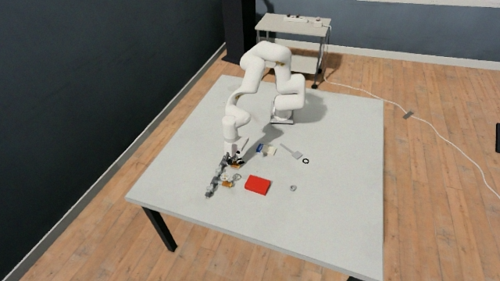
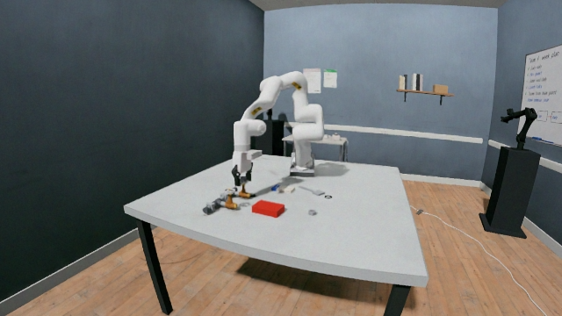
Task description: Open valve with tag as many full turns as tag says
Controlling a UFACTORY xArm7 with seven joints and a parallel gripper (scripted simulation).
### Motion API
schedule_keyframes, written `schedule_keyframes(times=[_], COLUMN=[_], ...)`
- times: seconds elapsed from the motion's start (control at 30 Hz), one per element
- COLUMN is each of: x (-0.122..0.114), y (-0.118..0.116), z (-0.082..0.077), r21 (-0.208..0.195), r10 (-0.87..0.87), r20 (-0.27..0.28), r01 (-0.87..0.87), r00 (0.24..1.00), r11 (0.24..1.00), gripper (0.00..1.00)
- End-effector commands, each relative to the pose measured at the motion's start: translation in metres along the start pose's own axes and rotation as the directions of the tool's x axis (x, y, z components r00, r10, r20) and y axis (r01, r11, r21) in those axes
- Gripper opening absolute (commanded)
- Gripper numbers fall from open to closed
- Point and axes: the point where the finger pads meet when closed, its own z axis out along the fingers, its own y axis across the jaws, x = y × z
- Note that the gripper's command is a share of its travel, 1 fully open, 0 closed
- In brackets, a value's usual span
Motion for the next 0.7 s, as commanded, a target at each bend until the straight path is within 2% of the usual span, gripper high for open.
schedule_keyframes(times=[0.0, 0.43, 0.67], x=[-0.0006, -0.0006, -0.0006], y=[0.0012, 0.0012, 0.0012], z=[-0.001, -0.001, -0.0011], r21=[-0.003, -0.003, -0.003], r10=[0.0, 0.022, 0.241], r20=[0.001, 0.001, 0.0], r01=[0.0, -0.022, -0.241], r00=[1.0, 1.0, 0.971], r11=[1.0, 1.0, 0.971], gripper=[1.0, 1.0, 1.0])
